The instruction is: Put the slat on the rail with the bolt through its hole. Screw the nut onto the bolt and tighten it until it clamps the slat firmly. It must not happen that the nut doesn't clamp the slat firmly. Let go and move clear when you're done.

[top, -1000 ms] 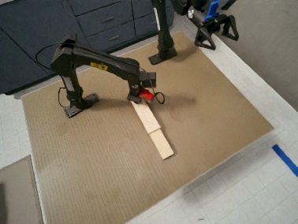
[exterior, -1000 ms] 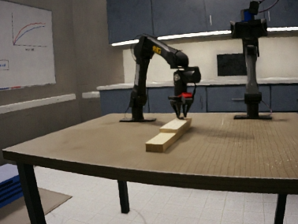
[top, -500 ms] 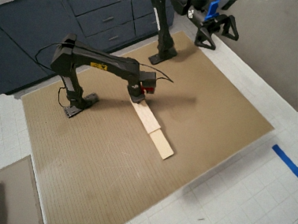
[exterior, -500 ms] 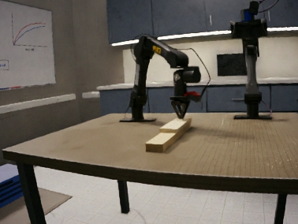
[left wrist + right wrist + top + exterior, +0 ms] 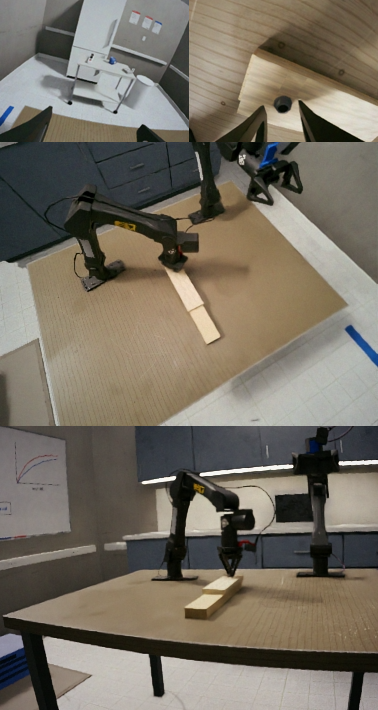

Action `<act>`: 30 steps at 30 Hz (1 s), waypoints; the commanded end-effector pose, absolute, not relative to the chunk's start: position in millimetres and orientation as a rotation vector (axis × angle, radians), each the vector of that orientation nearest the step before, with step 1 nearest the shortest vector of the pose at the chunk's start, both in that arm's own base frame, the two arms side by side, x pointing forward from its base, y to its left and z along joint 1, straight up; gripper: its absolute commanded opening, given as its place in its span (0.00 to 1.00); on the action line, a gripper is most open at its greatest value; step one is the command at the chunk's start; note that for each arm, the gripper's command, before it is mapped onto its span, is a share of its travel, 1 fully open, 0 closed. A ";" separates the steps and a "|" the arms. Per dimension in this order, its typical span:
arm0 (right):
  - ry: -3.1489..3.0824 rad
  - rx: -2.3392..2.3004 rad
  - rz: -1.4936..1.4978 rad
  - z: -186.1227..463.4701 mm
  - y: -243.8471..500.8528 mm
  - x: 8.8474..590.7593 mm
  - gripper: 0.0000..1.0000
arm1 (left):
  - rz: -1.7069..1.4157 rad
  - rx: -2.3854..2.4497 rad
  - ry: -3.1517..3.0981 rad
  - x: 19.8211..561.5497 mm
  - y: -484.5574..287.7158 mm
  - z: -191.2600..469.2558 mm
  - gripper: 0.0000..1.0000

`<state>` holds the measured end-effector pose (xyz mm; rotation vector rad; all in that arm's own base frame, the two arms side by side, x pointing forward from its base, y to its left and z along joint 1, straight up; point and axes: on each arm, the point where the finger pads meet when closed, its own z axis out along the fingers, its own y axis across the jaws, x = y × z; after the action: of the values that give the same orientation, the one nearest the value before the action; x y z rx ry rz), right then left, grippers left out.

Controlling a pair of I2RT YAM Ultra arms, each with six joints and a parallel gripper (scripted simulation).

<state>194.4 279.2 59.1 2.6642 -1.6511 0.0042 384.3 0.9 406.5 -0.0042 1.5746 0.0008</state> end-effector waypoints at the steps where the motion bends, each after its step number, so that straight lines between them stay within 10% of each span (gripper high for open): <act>1: -1.305 2.880 -0.008 70.9 282.3 196.6 0.34 | 0.001 -0.004 1.562 383.3 0.9 411.1 1.00; 30: -1.306 2.871 -0.010 62.9 281.9 196.3 0.34 | 0.001 -0.004 1.562 383.3 0.9 411.1 1.00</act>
<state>194.4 279.2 59.1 2.8525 -1.2984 0.0028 384.3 0.9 406.5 -0.0042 1.5746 0.0008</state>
